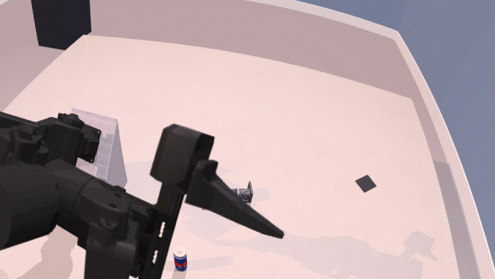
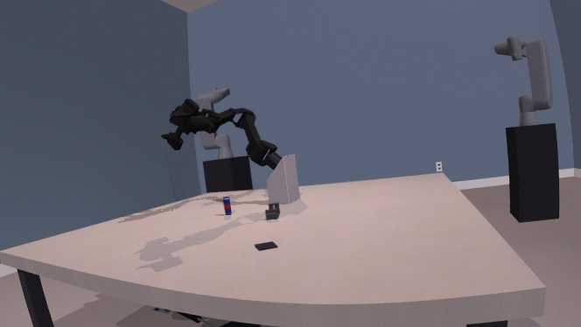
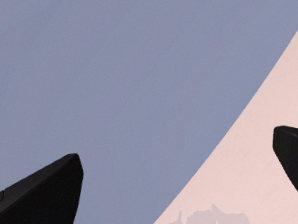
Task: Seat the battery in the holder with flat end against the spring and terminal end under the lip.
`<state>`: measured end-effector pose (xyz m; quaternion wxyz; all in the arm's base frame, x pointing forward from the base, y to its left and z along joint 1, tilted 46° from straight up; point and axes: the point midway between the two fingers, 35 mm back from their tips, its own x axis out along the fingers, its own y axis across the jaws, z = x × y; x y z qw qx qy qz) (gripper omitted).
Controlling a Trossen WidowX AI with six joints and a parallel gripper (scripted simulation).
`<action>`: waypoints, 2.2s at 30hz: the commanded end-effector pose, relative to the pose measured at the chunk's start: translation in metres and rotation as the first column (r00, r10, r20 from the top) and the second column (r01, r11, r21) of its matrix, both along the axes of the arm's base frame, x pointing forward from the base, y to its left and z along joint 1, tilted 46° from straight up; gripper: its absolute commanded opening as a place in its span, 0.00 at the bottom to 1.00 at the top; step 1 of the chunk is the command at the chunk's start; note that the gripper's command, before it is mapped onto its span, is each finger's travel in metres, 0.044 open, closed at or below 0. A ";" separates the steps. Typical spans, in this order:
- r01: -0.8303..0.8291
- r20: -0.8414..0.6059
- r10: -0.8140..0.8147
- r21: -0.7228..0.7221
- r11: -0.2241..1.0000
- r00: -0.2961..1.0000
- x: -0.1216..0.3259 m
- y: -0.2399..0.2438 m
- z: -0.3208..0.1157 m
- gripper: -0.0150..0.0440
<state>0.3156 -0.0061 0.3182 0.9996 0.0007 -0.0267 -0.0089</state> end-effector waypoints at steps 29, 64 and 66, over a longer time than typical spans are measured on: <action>0.888 -0.730 -0.682 -0.277 0.367 0.054 -0.113 -0.052 -0.204 0.25; 0.889 -0.728 -0.683 -0.276 0.366 0.056 -0.092 -0.105 -0.262 0.25; 0.889 -0.728 -0.683 -0.276 0.366 0.056 -0.089 -0.104 -0.262 0.25</action>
